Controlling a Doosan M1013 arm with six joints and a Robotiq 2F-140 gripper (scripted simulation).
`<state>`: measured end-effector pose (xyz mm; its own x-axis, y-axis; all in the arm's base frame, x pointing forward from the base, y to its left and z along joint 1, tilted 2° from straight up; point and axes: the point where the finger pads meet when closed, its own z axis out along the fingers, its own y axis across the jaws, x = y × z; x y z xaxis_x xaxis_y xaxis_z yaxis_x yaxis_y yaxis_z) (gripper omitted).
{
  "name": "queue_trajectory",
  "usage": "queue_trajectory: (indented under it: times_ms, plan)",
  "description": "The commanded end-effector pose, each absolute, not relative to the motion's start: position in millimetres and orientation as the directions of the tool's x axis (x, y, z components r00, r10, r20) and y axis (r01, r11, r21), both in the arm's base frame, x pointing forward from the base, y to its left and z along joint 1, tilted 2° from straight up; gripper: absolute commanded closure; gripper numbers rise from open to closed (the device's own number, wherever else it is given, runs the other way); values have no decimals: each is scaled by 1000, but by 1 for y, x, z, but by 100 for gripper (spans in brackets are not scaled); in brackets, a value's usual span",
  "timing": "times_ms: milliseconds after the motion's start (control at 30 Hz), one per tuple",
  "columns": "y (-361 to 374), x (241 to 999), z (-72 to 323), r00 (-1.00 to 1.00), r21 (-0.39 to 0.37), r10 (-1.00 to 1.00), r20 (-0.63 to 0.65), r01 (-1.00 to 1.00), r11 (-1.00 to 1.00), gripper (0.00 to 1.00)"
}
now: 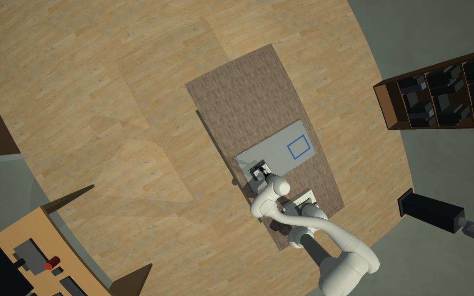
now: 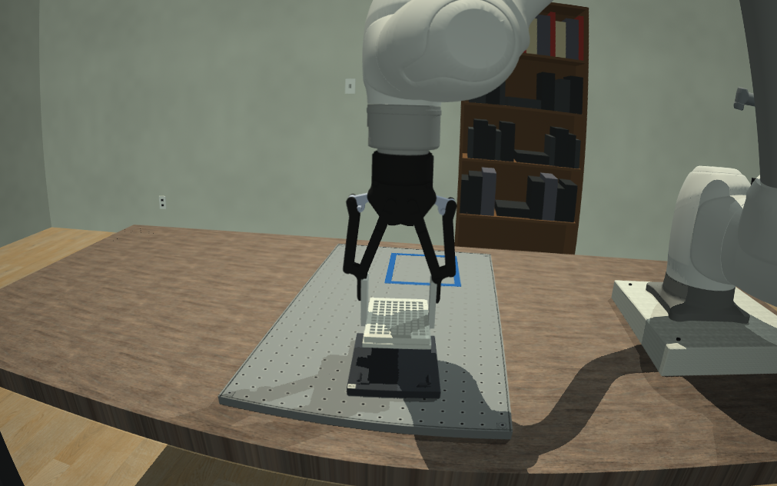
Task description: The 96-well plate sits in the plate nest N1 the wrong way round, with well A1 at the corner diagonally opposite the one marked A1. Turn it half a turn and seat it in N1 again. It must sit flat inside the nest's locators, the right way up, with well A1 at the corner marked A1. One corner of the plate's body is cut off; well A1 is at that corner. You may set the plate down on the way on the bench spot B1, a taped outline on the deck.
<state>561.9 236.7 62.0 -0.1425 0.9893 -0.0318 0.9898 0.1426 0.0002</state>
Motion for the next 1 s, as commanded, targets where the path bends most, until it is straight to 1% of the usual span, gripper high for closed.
queue_trajectory:
  times_ms: [0,667,900,967]
  plan:
    - [237,563,67,-154,5,988,-33,988,154,100]
    - [237,563,67,-154,5,988,-33,988,154,100]
    - [214,564,67,79,12,996,-31,997,-78,100]
    - [207,564,67,81,13,996,-31,997,-81,100]
